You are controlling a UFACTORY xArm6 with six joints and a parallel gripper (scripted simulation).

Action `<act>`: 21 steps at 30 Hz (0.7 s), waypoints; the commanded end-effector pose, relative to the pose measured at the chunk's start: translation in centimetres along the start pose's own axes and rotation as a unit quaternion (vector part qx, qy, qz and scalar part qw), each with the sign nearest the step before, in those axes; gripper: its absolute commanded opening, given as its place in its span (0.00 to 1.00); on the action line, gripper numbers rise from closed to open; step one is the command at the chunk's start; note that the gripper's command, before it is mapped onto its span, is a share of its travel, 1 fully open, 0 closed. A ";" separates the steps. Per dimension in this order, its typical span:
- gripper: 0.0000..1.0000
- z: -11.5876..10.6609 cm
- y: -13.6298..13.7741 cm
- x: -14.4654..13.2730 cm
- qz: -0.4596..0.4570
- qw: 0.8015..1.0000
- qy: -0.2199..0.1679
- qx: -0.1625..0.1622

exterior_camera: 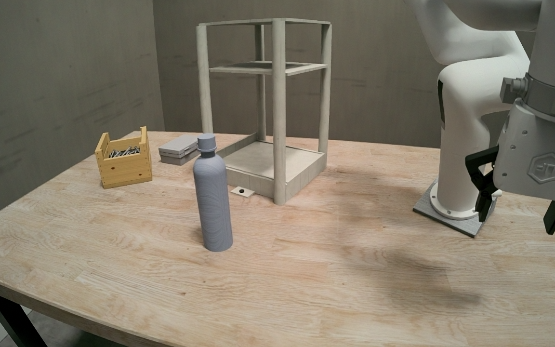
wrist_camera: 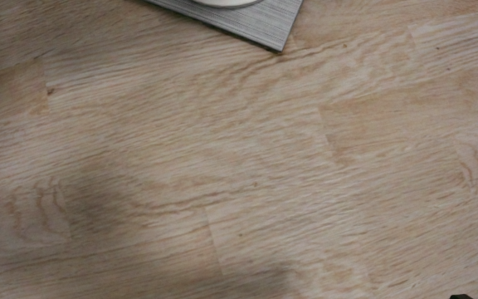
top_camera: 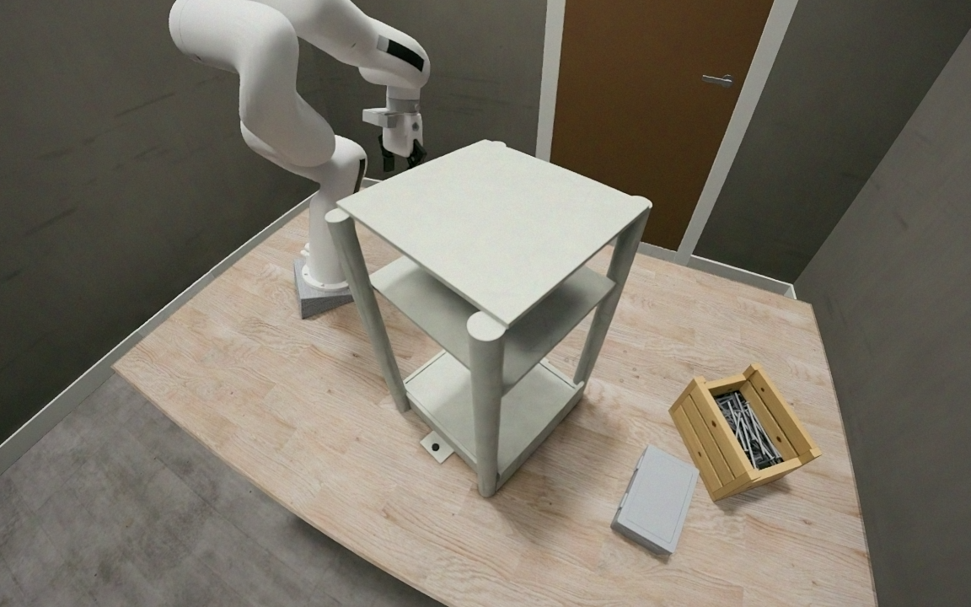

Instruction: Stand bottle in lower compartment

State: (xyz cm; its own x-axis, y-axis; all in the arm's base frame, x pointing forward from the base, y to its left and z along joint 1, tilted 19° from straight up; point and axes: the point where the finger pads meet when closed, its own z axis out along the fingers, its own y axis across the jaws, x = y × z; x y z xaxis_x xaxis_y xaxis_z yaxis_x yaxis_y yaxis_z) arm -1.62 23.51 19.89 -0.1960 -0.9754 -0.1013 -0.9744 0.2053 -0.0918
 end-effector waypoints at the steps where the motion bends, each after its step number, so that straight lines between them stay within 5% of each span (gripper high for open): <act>1: 1.00 -0.1 0.0 -0.1 0.000 1.000 -0.002 -0.001; 18: 1.00 -0.2 0.0 -0.1 0.000 1.000 -0.002 -0.001; 21: 1.00 -2.0 0.4 -0.3 0.000 1.000 -0.002 0.000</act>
State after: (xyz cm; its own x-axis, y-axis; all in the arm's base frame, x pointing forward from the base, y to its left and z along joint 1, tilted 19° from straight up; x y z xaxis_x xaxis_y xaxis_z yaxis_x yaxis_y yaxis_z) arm -1.64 23.50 19.98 -0.1961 -0.9754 -0.1005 -0.9743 0.2054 -0.0923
